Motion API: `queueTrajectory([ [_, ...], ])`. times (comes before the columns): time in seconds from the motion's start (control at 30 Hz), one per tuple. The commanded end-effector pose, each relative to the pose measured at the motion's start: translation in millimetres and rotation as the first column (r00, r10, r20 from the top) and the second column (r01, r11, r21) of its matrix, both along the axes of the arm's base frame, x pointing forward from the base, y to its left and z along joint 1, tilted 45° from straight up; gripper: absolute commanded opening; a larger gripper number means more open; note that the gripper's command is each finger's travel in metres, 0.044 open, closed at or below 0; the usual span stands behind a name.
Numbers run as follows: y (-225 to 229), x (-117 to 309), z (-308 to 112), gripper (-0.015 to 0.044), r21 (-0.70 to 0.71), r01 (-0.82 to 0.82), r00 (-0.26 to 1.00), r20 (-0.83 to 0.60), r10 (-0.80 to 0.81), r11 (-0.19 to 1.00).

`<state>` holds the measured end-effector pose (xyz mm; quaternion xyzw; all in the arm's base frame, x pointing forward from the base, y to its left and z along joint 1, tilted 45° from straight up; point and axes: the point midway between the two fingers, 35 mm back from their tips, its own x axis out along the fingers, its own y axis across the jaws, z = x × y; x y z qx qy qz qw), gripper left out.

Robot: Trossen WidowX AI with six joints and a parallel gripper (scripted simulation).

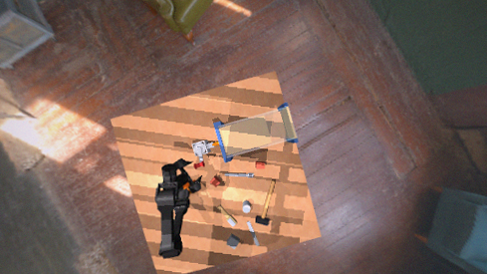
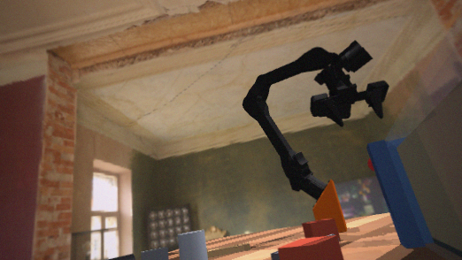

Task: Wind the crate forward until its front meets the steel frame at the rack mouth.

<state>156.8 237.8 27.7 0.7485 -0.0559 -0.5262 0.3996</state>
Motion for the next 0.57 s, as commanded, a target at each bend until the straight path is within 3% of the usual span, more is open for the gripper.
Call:
queueTrajectory([
  [0.0,18,1,-14,0.0440,-0.019,0.051,0.998,-0.039,-0.052,0.999],
  [0.53,89,-1,-91,0.0440,-0.148,0.220,0.940,-0.230,-0.250,0.964],
])
